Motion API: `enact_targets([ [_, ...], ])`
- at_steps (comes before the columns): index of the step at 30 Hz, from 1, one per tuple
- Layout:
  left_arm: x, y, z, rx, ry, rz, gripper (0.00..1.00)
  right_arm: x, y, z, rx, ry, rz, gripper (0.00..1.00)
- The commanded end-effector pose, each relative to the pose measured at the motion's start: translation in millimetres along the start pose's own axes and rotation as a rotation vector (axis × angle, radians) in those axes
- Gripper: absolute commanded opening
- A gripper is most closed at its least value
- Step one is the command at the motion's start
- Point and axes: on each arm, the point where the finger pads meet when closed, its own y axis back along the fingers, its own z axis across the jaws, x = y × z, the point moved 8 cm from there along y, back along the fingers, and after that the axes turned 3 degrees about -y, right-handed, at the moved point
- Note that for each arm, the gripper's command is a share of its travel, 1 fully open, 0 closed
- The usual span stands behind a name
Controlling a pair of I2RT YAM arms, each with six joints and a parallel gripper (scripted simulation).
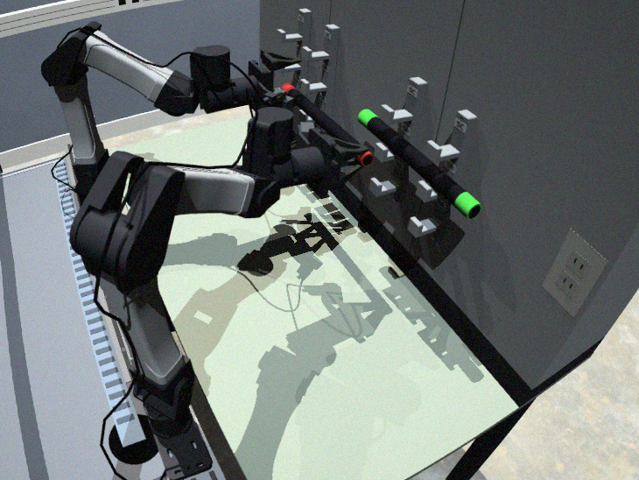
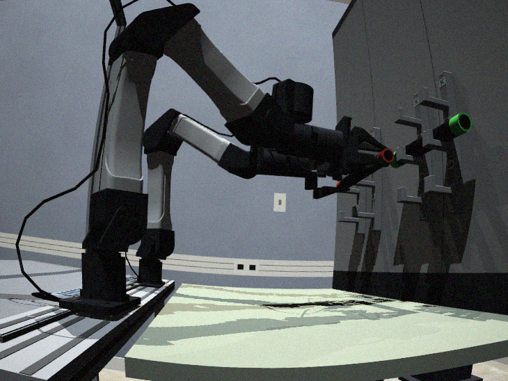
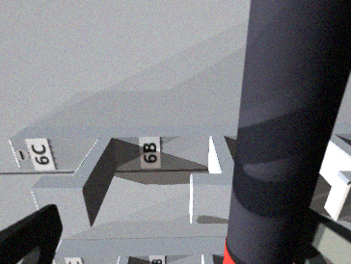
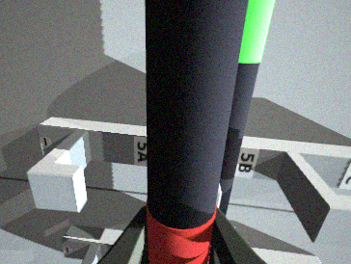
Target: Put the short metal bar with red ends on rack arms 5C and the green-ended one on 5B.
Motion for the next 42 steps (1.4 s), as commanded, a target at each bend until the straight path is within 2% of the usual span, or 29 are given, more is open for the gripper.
enact_targets([
  [1,-0.1,0.3,-4.5,-0.003,0.008,-0.002,1.00,1.9,5.5,-37.5,0.087,-0.072,-0.001,0.00],
  [42,-0.1,4.0,-4.5,-0.003,0.008,-0.002,1.00,4.0,6.4,-46.0,0.087,-0.072,-0.001,0.00],
])
